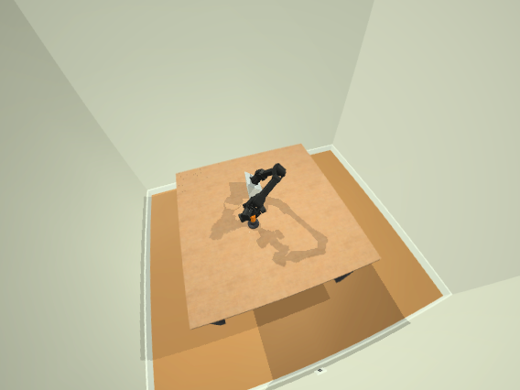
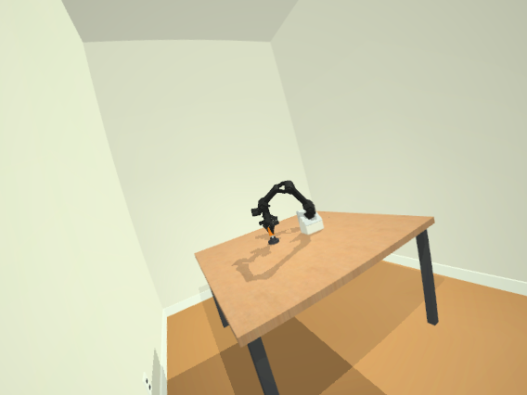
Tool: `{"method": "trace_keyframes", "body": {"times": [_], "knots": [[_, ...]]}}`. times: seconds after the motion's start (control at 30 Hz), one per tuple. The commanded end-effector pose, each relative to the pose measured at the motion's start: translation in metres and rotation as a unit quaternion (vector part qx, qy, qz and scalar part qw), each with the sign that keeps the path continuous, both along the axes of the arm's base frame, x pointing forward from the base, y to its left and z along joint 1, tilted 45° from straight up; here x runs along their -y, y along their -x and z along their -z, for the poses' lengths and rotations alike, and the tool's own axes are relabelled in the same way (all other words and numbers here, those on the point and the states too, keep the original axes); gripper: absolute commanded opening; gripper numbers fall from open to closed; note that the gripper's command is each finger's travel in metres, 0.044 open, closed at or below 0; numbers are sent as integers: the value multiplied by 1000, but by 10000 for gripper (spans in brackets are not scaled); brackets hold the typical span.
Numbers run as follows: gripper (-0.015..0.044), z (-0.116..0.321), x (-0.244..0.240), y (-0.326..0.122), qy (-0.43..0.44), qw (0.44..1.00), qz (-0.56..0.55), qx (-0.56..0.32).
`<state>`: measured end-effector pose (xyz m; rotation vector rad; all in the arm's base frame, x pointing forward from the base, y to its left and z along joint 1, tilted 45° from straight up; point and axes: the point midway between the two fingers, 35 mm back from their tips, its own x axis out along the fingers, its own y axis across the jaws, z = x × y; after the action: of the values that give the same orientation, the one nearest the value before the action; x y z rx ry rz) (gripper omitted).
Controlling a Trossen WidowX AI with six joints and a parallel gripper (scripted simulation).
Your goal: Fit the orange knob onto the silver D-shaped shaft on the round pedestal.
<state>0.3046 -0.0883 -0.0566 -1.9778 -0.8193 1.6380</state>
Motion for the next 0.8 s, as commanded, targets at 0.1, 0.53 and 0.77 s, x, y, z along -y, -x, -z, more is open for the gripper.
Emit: {"method": "trace_keyframes", "body": {"times": [0.1,0.53,0.77], "knots": [[0,2,0,0,-7,998,48,-48],[0,3,-2,0,-7,998,48,-48],[0,4,-2,0,-6,998,41,-41]]}}
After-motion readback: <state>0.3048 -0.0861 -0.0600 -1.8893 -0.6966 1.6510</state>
